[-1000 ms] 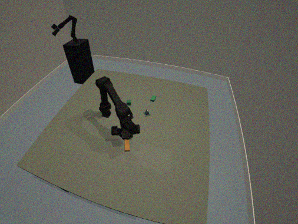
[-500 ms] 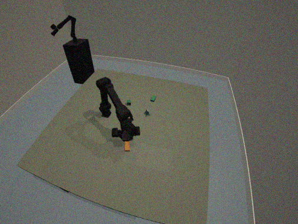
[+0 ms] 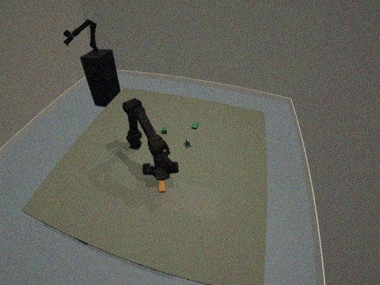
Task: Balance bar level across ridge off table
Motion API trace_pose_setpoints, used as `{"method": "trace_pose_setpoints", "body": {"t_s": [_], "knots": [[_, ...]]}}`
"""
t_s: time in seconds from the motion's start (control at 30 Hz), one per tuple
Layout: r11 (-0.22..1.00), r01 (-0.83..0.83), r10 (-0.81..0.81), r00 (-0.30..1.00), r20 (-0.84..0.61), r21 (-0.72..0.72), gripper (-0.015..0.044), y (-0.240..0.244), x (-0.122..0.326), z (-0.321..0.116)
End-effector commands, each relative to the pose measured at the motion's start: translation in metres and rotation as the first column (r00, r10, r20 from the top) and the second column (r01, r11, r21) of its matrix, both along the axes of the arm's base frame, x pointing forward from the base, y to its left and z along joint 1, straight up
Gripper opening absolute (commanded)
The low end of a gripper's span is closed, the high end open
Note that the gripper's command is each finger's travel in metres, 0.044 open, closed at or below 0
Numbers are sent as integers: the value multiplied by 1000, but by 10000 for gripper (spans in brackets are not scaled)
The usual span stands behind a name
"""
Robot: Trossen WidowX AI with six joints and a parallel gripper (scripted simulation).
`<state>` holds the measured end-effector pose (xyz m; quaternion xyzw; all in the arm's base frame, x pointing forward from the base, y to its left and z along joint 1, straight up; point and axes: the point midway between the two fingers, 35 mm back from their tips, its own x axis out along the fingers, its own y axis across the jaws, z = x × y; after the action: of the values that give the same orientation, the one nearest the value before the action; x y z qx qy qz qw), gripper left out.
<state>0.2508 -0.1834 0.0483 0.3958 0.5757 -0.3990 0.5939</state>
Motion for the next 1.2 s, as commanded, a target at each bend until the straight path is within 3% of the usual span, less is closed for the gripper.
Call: {"method": "trace_pose_setpoints", "body": {"t_s": [0.0, 0.03, 0.23, 0.53, 0.67, 1.17], "knots": [[1000, 6, -6, 1000, 3, 3, 315, 0, 1, -1], [1000, 6, -6, 1000, 3, 3, 315, 0, 1, -1], [1000, 0, 0, 1000, 0, 0, 157, 0, 0, 0], [1000, 0, 0, 1000, 0, 0, 98, 0, 0, 0], [1000, 0, 0, 1000, 0, 0, 0, -1, 1, 6], [1000, 3, -3, 1000, 2, 1, 0, -2, 3, 44]]}}
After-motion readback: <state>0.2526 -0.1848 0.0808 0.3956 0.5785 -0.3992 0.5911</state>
